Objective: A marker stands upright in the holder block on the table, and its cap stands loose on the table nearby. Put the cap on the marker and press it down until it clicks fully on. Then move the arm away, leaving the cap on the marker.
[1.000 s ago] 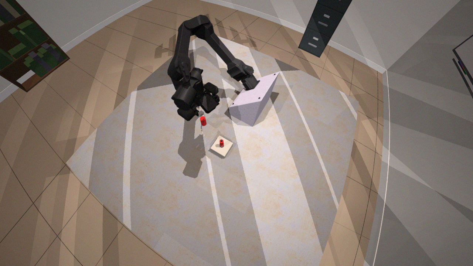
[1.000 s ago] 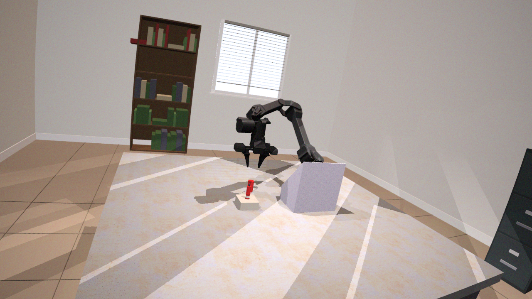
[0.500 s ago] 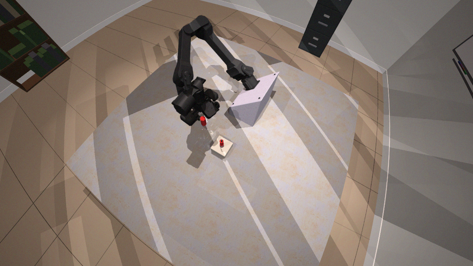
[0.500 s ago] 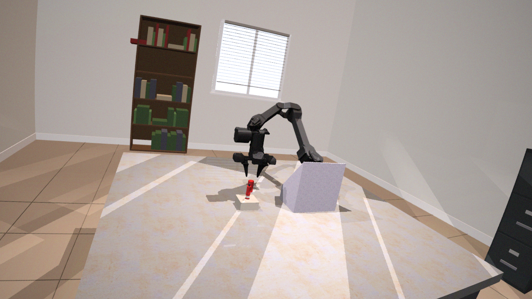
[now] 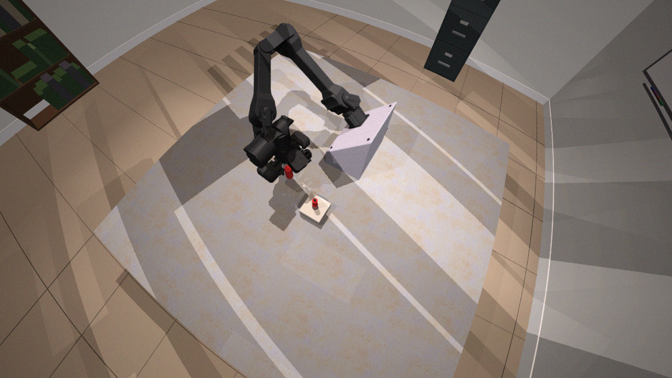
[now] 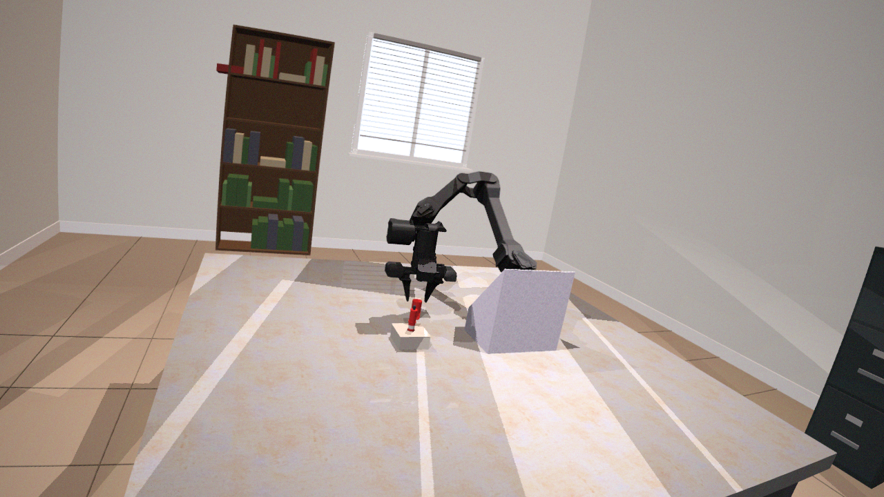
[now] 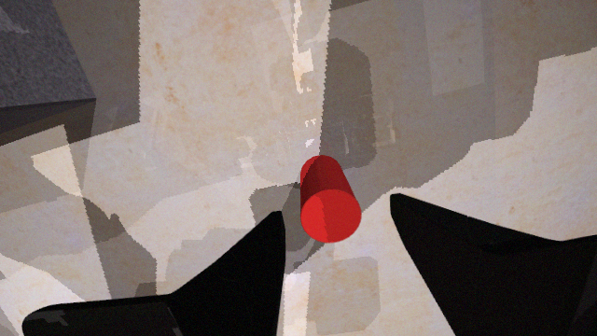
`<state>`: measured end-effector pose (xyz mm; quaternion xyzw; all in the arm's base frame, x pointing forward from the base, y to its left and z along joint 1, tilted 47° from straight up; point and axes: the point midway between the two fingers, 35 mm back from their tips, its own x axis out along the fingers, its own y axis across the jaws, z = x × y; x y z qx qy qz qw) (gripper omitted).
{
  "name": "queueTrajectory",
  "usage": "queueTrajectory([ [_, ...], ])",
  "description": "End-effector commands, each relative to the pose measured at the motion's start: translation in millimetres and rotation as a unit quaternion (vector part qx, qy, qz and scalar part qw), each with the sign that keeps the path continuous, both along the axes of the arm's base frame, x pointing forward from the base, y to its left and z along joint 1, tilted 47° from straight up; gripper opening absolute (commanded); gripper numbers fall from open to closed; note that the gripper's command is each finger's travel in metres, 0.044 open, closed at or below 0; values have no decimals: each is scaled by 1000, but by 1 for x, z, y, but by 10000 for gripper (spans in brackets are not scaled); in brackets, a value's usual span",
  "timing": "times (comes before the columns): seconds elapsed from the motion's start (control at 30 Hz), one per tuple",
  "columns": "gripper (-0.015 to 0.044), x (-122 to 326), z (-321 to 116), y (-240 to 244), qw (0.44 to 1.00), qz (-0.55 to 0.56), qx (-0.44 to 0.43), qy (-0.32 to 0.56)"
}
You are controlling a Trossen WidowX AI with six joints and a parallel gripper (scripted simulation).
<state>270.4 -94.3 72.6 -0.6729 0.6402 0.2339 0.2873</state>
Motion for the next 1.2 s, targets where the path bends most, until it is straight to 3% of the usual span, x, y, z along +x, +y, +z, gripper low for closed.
queueTrajectory([
  [0.0,234,-1,-6,-6,1000,0,-2,5],
  [0.6,234,-1,-23,-26,1000,0,-5,5],
  [0.73,129,0,-23,-26,1000,0,-5,5],
  [1.03,69,0,-23,-26,1000,0,-5,5],
  [1.1,16,0,-22,-25,1000,0,-4,5],
  [1.17,0,0,-19,-21,1000,0,-4,5],
])
